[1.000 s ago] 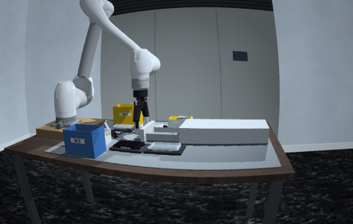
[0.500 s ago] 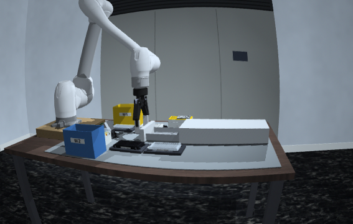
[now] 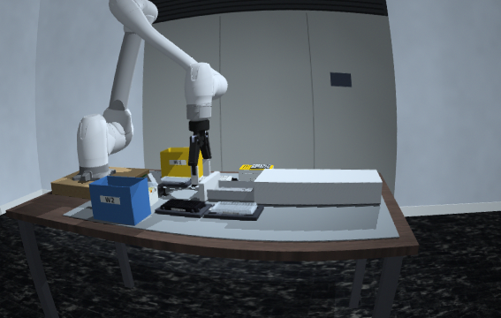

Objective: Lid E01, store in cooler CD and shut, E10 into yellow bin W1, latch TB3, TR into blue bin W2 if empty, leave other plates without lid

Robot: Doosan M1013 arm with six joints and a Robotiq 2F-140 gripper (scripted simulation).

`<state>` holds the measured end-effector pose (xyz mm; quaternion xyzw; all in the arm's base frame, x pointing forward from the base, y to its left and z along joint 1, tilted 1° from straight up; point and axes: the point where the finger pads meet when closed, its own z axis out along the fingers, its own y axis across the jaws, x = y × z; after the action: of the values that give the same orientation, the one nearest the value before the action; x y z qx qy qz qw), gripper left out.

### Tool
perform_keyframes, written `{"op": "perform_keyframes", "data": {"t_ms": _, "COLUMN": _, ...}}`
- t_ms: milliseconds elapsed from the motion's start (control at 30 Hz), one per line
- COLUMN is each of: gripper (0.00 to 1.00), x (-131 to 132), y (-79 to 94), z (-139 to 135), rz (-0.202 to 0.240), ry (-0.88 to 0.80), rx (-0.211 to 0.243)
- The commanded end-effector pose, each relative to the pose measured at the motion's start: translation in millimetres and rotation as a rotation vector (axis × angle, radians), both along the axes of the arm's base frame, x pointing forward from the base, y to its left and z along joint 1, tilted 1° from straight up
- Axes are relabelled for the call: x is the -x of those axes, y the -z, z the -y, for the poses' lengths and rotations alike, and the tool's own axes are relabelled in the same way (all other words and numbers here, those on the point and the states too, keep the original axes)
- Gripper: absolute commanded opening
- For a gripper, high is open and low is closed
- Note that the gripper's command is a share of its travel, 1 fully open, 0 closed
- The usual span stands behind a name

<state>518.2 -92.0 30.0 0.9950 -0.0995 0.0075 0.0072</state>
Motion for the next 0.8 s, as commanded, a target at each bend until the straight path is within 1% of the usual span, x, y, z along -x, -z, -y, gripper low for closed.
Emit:
{"op": "perform_keyframes", "data": {"t_ms": 0, "gripper": 0.87, "x": 0.0, "y": -3.6, "z": -0.1, "rz": 0.000, "ry": 0.000, "rx": 0.000}}
{"op": "perform_keyframes", "data": {"t_ms": 767, "gripper": 0.87, "x": 0.4, "y": -31.6, "z": -0.5, "rz": 0.000, "ry": 0.000, "rx": 0.000}}
